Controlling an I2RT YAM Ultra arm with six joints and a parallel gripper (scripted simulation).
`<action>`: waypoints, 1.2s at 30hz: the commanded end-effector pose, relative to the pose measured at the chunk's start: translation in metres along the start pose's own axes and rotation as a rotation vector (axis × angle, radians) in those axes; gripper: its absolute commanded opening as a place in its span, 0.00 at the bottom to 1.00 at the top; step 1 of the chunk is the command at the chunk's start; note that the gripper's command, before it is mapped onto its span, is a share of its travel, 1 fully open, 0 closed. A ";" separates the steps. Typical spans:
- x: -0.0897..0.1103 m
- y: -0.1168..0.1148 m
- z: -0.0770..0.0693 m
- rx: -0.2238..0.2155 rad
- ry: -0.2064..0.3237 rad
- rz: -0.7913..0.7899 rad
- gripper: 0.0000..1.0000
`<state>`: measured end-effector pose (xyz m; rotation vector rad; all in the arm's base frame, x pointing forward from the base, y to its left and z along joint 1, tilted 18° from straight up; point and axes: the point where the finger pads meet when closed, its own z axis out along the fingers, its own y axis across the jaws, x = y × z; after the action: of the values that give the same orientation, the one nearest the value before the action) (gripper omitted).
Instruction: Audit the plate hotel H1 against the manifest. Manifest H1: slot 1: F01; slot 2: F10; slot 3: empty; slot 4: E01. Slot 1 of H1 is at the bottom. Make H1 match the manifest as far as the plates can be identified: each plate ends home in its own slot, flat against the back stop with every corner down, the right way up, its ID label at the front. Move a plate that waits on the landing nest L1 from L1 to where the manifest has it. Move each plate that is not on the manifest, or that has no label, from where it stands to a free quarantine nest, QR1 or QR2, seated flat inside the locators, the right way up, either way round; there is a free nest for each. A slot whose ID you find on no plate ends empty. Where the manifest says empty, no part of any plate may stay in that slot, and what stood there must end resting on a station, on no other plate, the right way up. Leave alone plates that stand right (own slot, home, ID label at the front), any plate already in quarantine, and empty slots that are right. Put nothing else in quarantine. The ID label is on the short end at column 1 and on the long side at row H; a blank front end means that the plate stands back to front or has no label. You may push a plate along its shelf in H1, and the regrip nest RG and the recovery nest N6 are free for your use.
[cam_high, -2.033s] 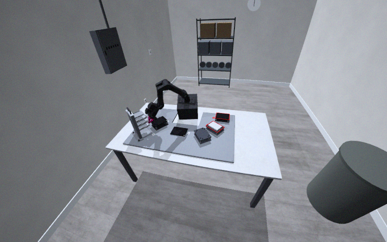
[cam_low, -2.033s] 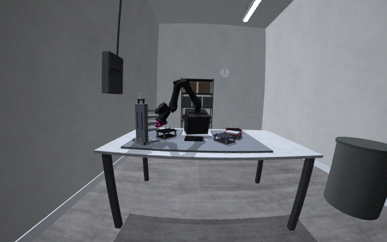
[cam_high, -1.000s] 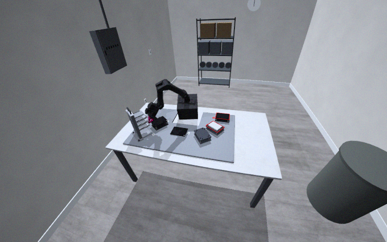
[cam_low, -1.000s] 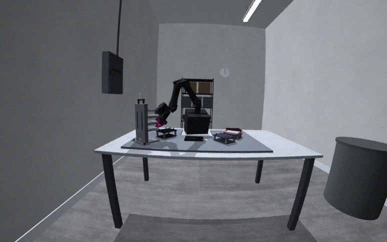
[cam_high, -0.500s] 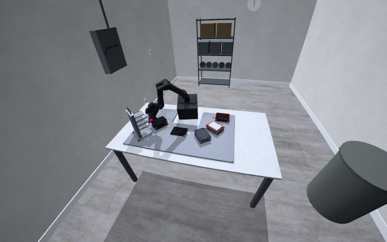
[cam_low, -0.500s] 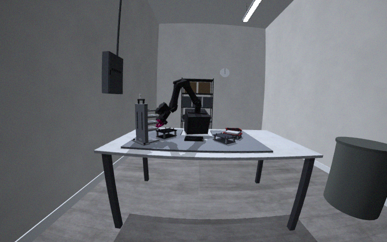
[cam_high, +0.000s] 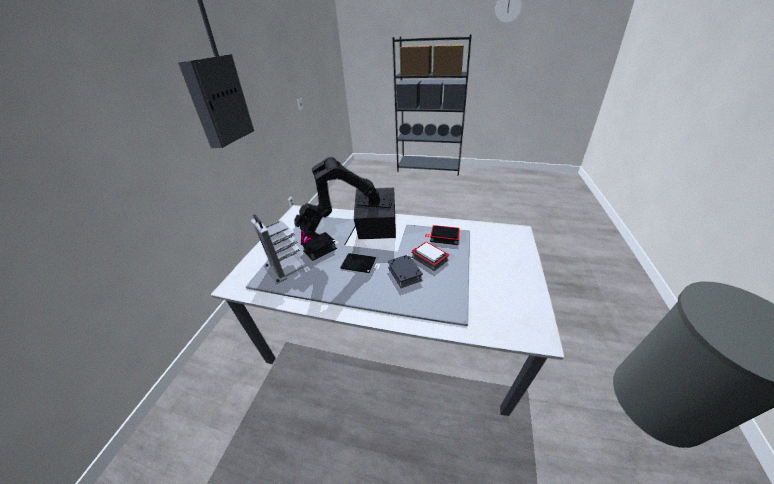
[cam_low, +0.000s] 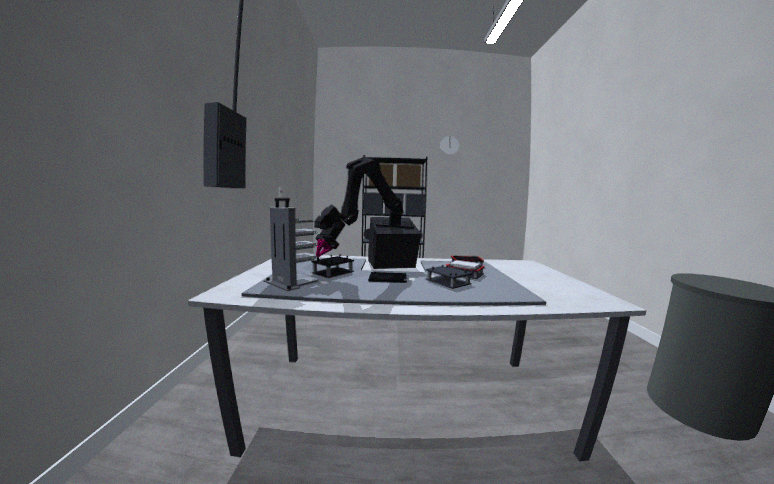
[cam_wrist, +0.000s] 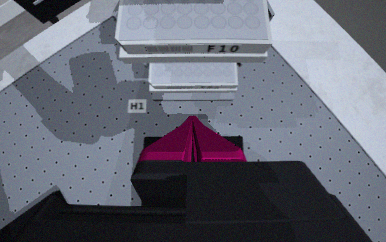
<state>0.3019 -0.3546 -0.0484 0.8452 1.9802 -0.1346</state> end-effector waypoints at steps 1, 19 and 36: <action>-0.008 -0.002 -0.005 0.002 -0.030 -0.010 0.00; 0.011 -0.002 -0.024 0.002 -0.029 -0.010 0.00; 0.029 -0.002 -0.041 0.002 -0.028 -0.010 0.00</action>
<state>0.2627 -0.3212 -0.0556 0.8447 1.9759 -0.1384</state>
